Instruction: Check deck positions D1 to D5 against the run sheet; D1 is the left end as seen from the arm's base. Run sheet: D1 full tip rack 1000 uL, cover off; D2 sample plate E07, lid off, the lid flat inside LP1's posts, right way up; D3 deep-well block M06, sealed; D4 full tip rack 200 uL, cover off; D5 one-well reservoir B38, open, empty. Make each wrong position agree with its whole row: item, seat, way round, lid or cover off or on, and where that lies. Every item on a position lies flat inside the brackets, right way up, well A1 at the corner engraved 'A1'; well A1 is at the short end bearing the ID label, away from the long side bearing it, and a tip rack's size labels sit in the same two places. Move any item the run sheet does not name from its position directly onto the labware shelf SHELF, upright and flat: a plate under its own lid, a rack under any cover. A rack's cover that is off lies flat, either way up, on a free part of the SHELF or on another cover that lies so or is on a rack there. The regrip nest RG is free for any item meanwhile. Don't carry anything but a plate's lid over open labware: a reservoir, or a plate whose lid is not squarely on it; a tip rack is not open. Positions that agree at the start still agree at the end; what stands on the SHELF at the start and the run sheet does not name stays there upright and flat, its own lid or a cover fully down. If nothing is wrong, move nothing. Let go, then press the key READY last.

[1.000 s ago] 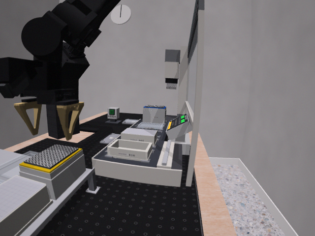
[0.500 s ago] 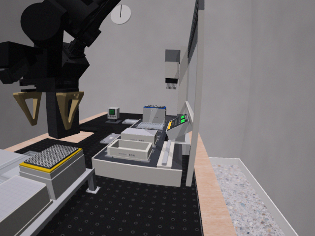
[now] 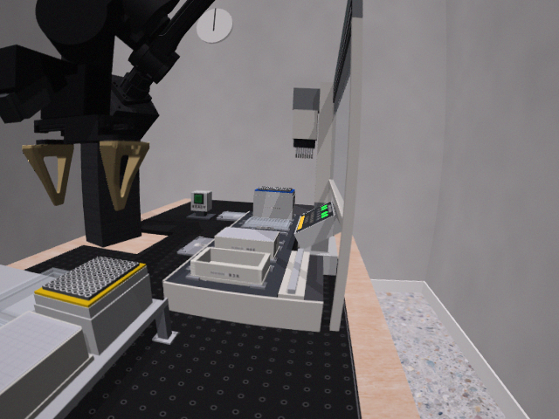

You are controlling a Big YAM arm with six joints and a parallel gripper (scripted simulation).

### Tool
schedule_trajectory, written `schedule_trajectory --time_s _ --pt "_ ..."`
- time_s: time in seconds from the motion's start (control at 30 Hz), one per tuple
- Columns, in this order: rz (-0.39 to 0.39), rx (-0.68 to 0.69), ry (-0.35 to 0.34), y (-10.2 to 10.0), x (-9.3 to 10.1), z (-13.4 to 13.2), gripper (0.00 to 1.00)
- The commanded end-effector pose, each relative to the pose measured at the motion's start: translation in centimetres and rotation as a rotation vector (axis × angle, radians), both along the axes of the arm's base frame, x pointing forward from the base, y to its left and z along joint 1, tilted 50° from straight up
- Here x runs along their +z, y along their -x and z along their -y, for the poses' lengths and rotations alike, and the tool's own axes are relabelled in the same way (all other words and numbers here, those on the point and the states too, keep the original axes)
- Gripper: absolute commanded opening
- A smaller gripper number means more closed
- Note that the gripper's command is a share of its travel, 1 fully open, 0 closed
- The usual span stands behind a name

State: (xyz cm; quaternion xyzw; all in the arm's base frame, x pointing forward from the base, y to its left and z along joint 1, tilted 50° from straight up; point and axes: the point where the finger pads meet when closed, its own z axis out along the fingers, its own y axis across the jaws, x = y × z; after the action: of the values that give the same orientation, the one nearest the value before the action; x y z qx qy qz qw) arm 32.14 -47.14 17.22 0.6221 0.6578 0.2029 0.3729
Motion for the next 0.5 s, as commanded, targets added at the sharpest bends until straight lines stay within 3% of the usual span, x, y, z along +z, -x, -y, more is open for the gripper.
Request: schedule_trajectory --time_s 0.0,0.47 --pt "0.009 -0.021 0.033 1.9 2.3 0.5 1.00" --pt "0.009 -0.021 0.035 3.3 3.6 0.1 1.00"
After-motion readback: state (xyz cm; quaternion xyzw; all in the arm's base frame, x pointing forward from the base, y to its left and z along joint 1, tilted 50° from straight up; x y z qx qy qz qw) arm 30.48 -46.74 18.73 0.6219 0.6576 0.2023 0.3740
